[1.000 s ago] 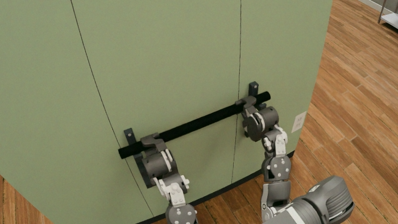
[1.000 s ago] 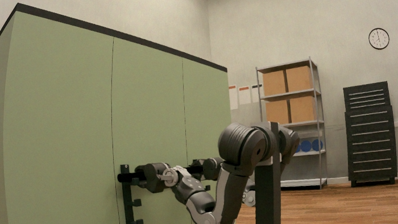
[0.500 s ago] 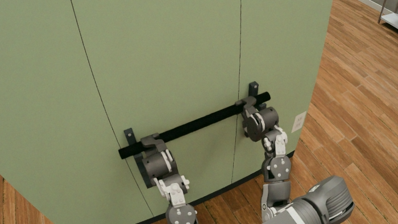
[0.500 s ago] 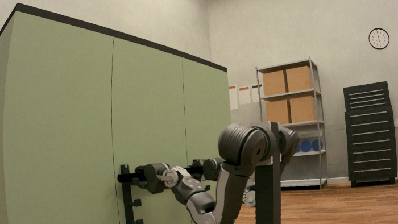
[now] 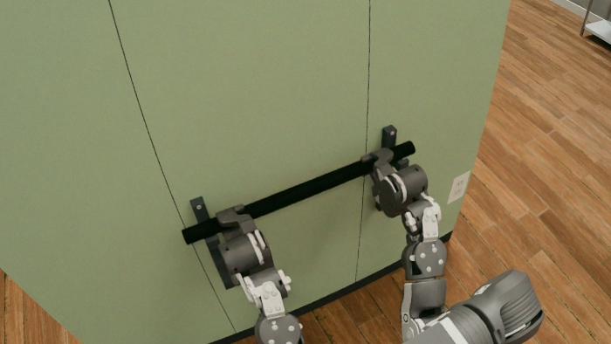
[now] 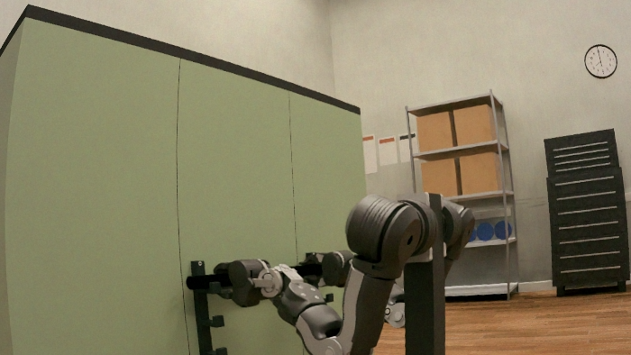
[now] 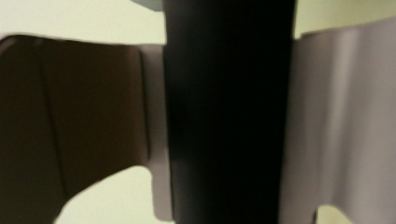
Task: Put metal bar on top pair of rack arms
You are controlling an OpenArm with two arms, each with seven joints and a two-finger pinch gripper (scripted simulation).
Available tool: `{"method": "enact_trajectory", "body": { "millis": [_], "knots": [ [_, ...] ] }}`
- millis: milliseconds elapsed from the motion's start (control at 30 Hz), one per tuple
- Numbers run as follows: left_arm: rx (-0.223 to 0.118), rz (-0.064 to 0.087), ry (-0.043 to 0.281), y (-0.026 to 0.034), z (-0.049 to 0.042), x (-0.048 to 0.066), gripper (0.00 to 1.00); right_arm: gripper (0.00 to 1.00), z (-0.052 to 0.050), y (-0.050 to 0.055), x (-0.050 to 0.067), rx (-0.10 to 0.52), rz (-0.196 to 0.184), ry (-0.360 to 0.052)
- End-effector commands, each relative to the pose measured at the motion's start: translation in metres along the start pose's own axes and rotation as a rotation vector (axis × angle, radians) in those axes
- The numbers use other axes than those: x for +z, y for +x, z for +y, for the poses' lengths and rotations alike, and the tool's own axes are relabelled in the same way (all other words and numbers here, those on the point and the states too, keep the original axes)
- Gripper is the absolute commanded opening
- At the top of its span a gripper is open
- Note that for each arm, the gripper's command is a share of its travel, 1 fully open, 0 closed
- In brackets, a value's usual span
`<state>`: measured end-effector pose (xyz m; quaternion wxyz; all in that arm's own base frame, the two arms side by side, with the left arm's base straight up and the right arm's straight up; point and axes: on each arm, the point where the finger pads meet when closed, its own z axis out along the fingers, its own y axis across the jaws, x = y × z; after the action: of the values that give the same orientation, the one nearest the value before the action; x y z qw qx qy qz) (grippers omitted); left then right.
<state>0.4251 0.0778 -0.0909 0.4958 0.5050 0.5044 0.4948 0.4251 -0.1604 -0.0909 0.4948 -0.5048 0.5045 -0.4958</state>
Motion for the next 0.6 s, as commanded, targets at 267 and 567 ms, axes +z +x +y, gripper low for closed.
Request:
{"method": "enact_trajectory", "body": {
  "millis": [267, 567],
  "knots": [
    [0.000, 0.001, -0.026, 0.0000, 0.0039, 0.0000, 0.00, 0.00, -0.0043, 0.0009, -0.0001, -0.001, 0.002, 0.027],
    [0.000, 0.001, -0.026, 0.0000, 0.0036, 0.0000, 0.11, 0.11, -0.0040, 0.0009, -0.0001, -0.001, 0.002, 0.027]
  ]
}}
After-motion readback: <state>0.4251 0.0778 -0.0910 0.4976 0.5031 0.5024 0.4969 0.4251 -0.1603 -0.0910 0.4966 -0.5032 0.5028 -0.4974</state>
